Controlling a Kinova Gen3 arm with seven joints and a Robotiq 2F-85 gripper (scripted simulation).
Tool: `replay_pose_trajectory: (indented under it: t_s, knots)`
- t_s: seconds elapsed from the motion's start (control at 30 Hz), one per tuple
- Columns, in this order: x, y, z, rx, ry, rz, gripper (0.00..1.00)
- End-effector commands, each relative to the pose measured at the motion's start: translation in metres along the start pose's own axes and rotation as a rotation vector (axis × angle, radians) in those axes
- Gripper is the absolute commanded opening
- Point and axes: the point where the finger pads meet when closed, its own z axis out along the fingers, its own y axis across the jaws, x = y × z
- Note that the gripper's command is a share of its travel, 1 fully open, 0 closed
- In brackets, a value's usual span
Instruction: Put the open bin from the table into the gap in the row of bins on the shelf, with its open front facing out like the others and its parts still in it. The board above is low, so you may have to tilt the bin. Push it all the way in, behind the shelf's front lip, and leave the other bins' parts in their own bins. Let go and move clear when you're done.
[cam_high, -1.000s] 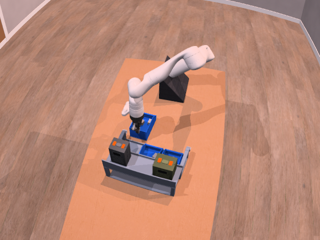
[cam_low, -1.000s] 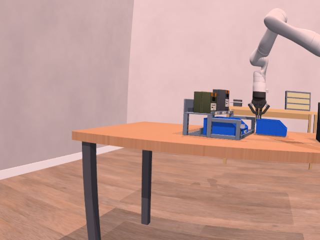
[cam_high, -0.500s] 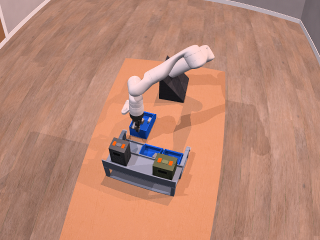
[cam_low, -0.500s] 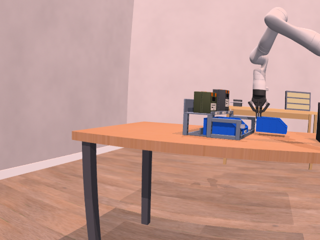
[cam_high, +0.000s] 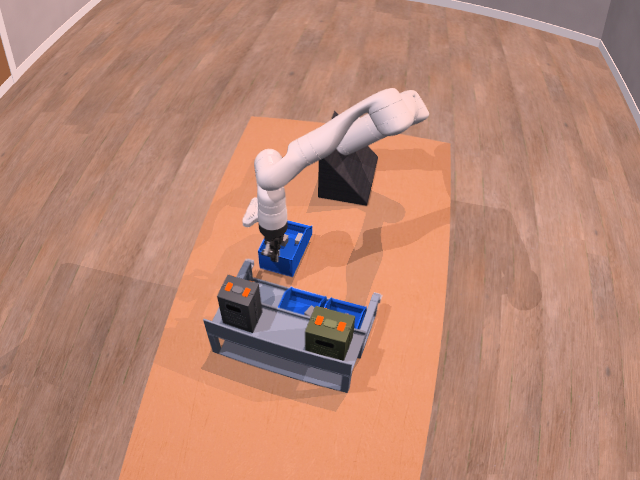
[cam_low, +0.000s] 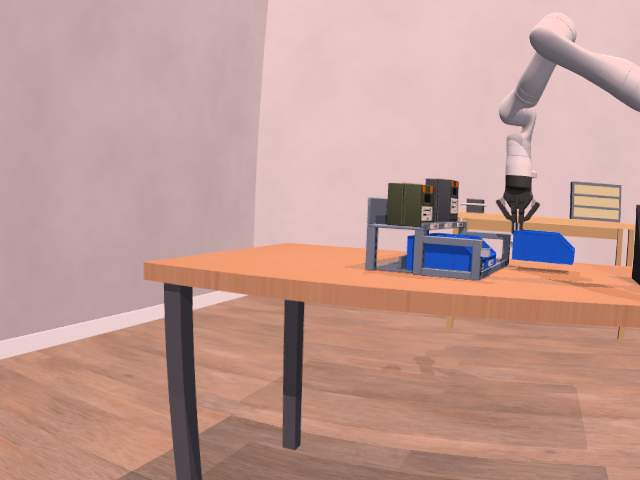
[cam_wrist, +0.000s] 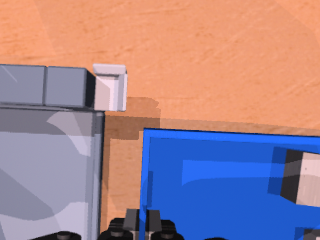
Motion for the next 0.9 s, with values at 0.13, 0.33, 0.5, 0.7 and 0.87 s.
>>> replay_pose_trajectory:
  t_s: [0.13, 0.33, 0.5, 0.7, 0.87]
  knots:
    - [0.0005, -0.0009, -0.0022, 0.003, 0.002, -0.001, 0.10]
    - [0.0003, -0.0008, -0.0004, 0.003, 0.001, 0.000, 0.10]
    - [0.0005, -0.0009, 0.0002, 0.003, 0.002, -0.001, 0.10]
    - [0.0005, -0.0009, 0.0002, 0.003, 0.002, -0.001, 0.10]
    - [0.0003, -0.0007, 0.0013, 0.003, 0.001, 0.000, 0.10]
